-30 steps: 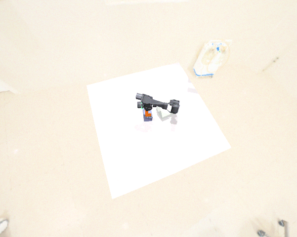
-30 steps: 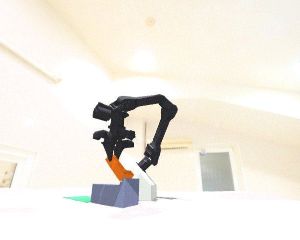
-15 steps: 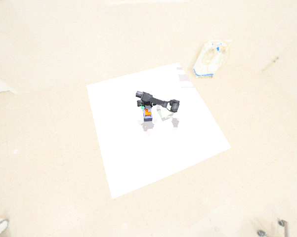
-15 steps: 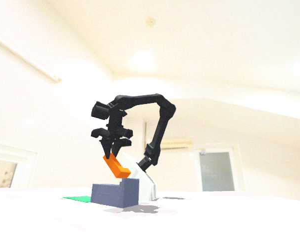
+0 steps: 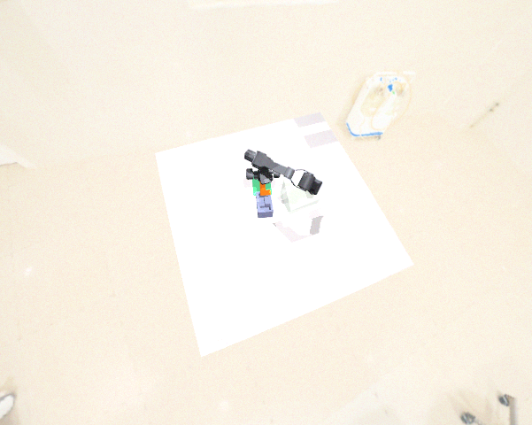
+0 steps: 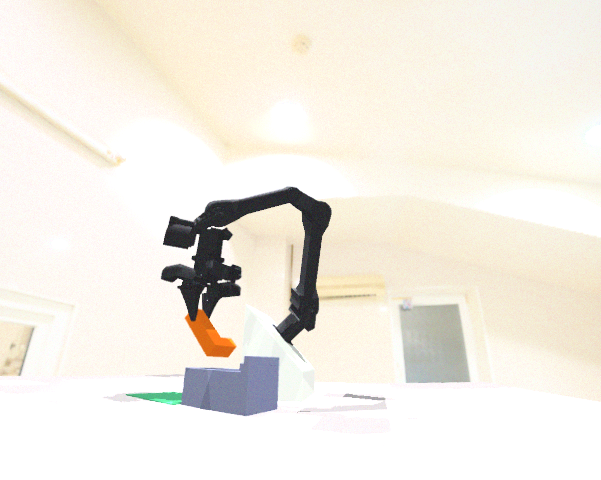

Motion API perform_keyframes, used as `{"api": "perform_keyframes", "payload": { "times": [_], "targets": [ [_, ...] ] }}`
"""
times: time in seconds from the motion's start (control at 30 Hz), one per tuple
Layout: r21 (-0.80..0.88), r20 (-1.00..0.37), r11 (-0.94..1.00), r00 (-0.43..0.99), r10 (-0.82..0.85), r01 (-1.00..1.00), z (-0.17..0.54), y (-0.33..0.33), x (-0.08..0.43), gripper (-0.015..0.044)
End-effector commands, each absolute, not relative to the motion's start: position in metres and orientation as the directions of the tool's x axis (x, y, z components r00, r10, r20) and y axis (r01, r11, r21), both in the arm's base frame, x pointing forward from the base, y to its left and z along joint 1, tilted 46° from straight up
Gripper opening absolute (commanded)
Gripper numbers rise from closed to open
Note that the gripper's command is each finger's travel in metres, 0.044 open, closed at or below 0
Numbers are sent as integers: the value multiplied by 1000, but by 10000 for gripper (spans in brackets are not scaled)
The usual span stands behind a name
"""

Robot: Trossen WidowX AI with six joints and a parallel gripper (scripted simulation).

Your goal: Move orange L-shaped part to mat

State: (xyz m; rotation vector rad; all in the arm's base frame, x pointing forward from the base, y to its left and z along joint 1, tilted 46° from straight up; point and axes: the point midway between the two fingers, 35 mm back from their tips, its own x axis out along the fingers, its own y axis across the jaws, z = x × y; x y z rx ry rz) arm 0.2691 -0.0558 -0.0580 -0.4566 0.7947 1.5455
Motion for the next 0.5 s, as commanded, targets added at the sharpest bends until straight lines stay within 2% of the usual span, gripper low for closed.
{"api": "perform_keyframes", "payload": {
  "times": [0.0, 0.47],
  "targets": [
    [215, -701, 10, -147, 698, -977, -73, -71, 264, 0],
    [214, -703, 11, -146, 696, -977, -111, -113, 250, 0]
  ]
}}
